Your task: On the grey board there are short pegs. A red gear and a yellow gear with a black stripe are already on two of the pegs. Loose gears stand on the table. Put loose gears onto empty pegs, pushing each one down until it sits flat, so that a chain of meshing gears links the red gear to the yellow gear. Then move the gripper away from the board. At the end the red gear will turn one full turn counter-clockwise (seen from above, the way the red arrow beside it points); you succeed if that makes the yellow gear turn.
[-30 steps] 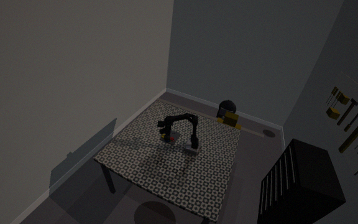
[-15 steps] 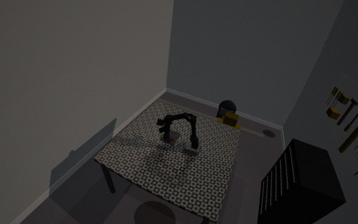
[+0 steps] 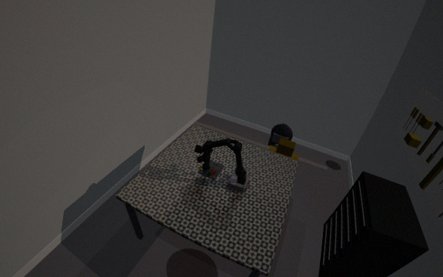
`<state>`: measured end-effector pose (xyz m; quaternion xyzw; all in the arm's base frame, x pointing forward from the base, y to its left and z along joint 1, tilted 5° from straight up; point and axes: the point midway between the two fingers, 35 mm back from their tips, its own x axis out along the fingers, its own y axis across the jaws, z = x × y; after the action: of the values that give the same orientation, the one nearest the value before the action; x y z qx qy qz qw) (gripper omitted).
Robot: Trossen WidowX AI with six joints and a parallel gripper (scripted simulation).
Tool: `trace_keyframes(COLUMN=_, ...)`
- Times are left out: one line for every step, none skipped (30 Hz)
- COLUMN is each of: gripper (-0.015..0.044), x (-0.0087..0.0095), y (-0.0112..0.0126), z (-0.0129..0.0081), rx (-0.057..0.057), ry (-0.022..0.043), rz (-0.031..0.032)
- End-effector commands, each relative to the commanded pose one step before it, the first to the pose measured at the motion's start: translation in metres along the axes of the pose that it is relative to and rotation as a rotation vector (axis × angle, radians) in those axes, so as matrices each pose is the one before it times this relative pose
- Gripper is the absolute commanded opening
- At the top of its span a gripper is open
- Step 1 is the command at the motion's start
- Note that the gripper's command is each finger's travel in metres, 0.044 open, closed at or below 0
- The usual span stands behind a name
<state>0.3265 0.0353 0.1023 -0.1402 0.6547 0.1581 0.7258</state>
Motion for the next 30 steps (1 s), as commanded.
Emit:
trace_keyframes(gripper=0.0, x=0.00333, y=-0.01108, z=0.0025, rx=-0.0065, ry=-0.00838, rz=-0.00017)
trace_keyframes(gripper=0.0, x=0.00099, y=-0.0026, z=-0.00006, rx=-0.0011, ry=-0.00042, rz=-0.00045)
trace_keyframes(gripper=0.0, x=0.00099, y=-0.00261, z=-0.00009, rx=-0.0011, ry=-0.00042, rz=-0.00046)
trace_keyframes(gripper=0.0, x=0.001, y=-0.00261, z=-0.00012, rx=-0.0011, ry=-0.00041, rz=-0.00046)
trace_keyframes(gripper=0.0, x=0.001, y=-0.00261, z=-0.00014, rx=-0.0011, ry=-0.00041, rz=-0.00047)
trace_keyframes(gripper=0.0, x=0.00082, y=-0.00215, z=-0.00014, rx=-0.0009, ry=-0.00034, rz=-0.00039)
trace_keyframes(gripper=0.0, x=0.00049, y=-0.00129, z=-0.00009, rx=-0.0005, ry=-0.0002, rz=-0.00024)
trace_keyframes(gripper=0.0, x=0.00016, y=-0.00043, z=-0.00003, rx=-0.0002, ry=-0.00007, rz=-0.00008)
trace_keyframes(gripper=0.0, x=-0.00016, y=0.0, z=-0.00004, rx=0.0, ry=0.0, rz=0.0)
trace_keyframes(gripper=0.0, x=-0.00035, y=0.0, z=-0.00009, rx=0.0, ry=0.00001, rz=0.0)
trace_keyframes(gripper=0.0, x=-0.00054, y=0.0, z=-0.00014, rx=0.0, ry=0.00002, rz=0.0)
trace_keyframes(gripper=0.0, x=-0.00025, y=0.0, z=-0.00007, rx=0.0, ry=0.00001, rz=0.0)
trace_keyframes(gripper=0.0, x=0.0, y=0.0, z=0.0, rx=0.0, ry=0.0, rz=0.0)
trace_keyframes(gripper=0.0, x=0.0, y=0.0, z=0.0, rx=0.0, ry=0.0, rz=0.0)
trace_keyframes(gripper=0.0, x=0.0, y=0.0, z=0.0, rx=0.0, ry=0.0, rz=0.0)
trace_keyframes(gripper=0.0, x=0.0, y=0.0, z=0.0, rx=0.0, ry=0.0, rz=0.0)
trace_keyframes(gripper=0.0, x=0.0, y=0.0, z=0.0, rx=0.0, ry=0.0, rz=0.0)
trace_keyframes(gripper=0.0, x=0.0, y=0.0, z=0.0, rx=0.0, ry=0.0, rz=0.0)
trace_keyframes(gripper=0.0, x=0.0, y=0.0, z=0.0, rx=0.0, ry=0.0, rz=0.0)
trace_keyframes(gripper=0.0, x=0.0, y=0.0, z=0.0, rx=0.0, ry=0.0, rz=0.0)
trace_keyframes(gripper=0.0, x=0.0, y=0.0, z=0.0, rx=0.0042, ry=0.0, rz=0.0)
trace_keyframes(gripper=0.0, x=0.0, y=0.0, z=0.0, rx=0.0087, ry=0.0, rz=0.0)
trace_keyframes(gripper=0.0, x=0.0, y=0.0, z=0.0, rx=0.0116, ry=0.0, rz=0.0)
trace_keyframes(gripper=0.0, x=0.0, y=0.0, z=0.0, rx=0.015, ry=0.0, rz=0.0)
trace_keyframes(gripper=0.0, x=0.0, y=0.0, z=0.0, rx=0.0192, ry=0.0, rz=0.0)
trace_keyframes(gripper=0.0, x=0.0, y=0.0, z=0.0, rx=0.024, ry=0.0, rz=0.0)
trace_keyframes(gripper=0.0, x=0.0, y=0.0, z=0.0, rx=0.0225, ry=0.0, rz=0.0)
trace_keyframes(gripper=0.0, x=0.0, y=0.0, z=0.0, rx=0.0211, ry=0.0, rz=0.0)
trace_keyframes(gripper=0.0, x=0.0, y=0.0, z=0.0, rx=0.0167, ry=0.0, rz=0.0)
trace_keyframes(gripper=0.0, x=0.0, y=0.0, z=0.0, rx=0.0105, ry=0.0, rz=0.0)
